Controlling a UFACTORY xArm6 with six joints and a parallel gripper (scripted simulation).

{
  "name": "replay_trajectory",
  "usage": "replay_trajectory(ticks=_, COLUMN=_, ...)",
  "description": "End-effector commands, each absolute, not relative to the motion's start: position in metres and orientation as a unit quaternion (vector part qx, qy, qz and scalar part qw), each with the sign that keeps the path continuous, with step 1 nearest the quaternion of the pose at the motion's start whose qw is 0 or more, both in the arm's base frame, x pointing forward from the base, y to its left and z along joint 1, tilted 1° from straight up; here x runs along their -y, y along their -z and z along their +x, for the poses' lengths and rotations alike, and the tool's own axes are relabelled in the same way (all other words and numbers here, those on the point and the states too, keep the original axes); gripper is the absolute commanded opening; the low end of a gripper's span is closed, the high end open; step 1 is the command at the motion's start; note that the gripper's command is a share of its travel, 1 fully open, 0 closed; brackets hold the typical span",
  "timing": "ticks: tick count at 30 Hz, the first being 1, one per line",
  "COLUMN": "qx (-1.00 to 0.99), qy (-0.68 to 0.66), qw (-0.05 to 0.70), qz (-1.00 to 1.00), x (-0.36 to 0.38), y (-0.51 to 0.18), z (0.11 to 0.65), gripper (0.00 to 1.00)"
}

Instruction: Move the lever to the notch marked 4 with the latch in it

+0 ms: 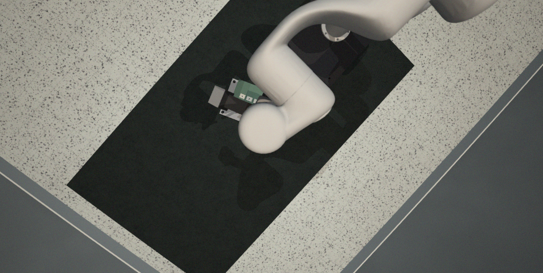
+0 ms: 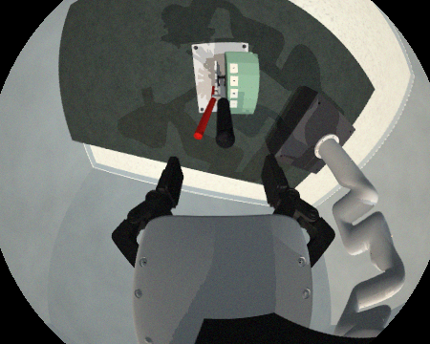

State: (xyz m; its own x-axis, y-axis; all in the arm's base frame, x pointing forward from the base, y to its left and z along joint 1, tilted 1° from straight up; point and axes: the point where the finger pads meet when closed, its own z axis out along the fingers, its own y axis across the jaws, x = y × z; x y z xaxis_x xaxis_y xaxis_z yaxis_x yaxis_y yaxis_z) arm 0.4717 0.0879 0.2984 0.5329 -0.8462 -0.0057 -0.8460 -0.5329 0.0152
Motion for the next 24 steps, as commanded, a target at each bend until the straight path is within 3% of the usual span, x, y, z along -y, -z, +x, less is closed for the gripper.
replay_trajectory(ticks=1, qx=0.483, qy=0.004, qw=0.004, qz=0.875, x=-0.088, y=-0.298, z=0.472, gripper=1.00)
replay_trajectory(ticks=24, qx=0.483, qy=0.004, qw=0.004, qz=0.875, x=-0.090, y=-0.280, z=0.472, gripper=1.00)
